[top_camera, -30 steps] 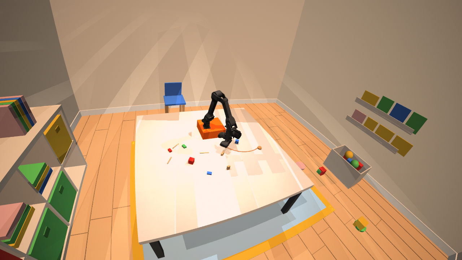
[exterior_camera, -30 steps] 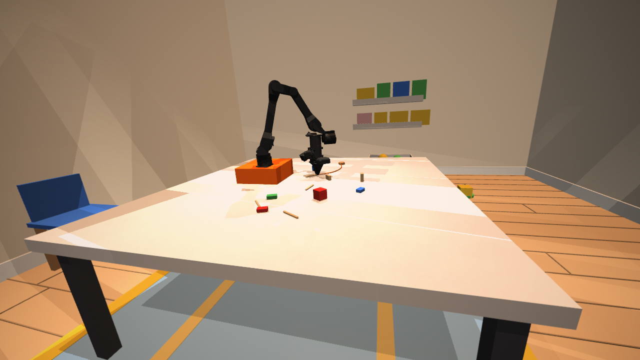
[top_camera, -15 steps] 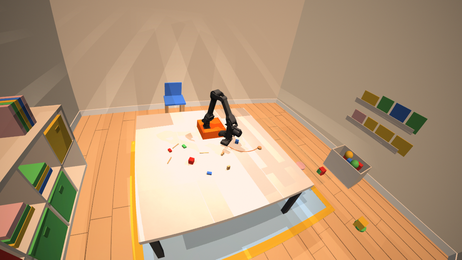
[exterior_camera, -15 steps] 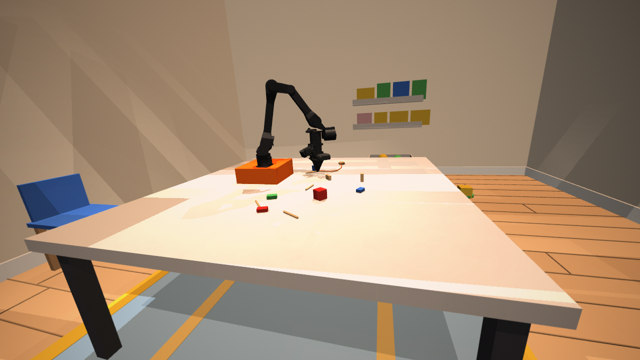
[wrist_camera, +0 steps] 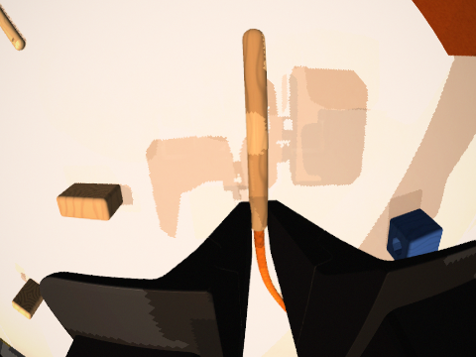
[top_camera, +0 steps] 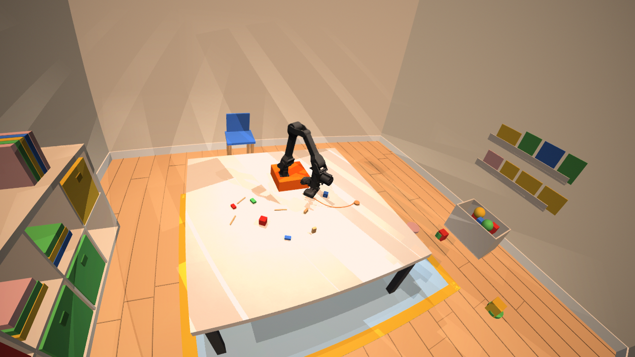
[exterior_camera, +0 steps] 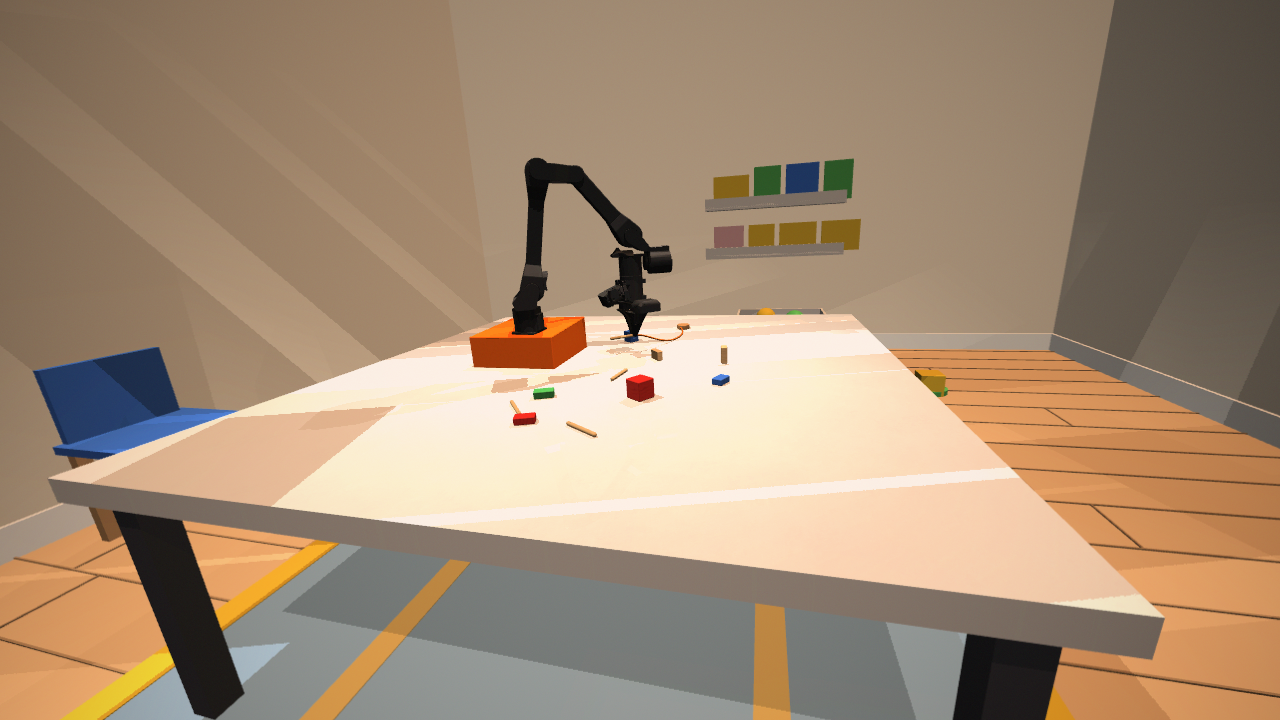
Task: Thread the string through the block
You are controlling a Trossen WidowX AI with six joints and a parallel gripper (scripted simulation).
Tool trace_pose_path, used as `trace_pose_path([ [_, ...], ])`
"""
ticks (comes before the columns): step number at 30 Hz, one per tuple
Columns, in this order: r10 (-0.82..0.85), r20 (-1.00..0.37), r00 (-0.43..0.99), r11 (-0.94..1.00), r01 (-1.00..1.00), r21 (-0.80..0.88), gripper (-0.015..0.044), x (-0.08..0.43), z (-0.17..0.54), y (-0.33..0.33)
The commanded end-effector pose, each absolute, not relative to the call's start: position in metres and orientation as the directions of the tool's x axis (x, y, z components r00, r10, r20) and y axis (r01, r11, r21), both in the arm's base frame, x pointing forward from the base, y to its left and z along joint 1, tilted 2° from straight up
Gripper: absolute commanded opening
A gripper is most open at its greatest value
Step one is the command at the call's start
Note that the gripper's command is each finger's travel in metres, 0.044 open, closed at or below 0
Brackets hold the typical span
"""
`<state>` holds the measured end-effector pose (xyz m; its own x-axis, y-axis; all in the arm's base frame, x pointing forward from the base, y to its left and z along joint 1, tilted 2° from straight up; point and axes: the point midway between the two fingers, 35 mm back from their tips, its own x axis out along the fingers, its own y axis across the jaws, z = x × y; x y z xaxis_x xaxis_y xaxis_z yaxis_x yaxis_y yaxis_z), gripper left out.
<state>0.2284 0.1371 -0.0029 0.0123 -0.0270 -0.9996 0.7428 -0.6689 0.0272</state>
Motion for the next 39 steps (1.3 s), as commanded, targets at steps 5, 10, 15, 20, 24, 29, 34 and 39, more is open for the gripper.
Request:
trace_pose_path([
  [5,-0.023,-1.0,0.018,-0.672,0.74,0.029,0.0,0.229,0.009,0.138],
  [10,-0.023,-1.0,0.018,-0.672,0.74,0.029,0.0,0.228,0.015,0.138],
  [15,-0.036,-0.999,0.002,-0.669,0.743,0.025,0.0,0.229,0.014,0.14],
  [20,-0.048,-0.999,-0.014,-0.669,0.742,0.022,0.0,0.232,0.019,0.145],
  [24,-0.058,-0.998,-0.026,-0.67,0.742,0.02,0.0,0.233,0.023,0.149],
  [29,-0.072,-0.997,-0.04,-0.67,0.742,0.018,0.0,0.235,0.028,0.153],
  [34,-0.085,-0.995,-0.055,-0.67,0.742,0.017,0.0,0.237,0.033,0.158],
  [39,-0.099,-0.993,-0.069,-0.671,0.742,0.015,0.0,0.238,0.038,0.162],
])
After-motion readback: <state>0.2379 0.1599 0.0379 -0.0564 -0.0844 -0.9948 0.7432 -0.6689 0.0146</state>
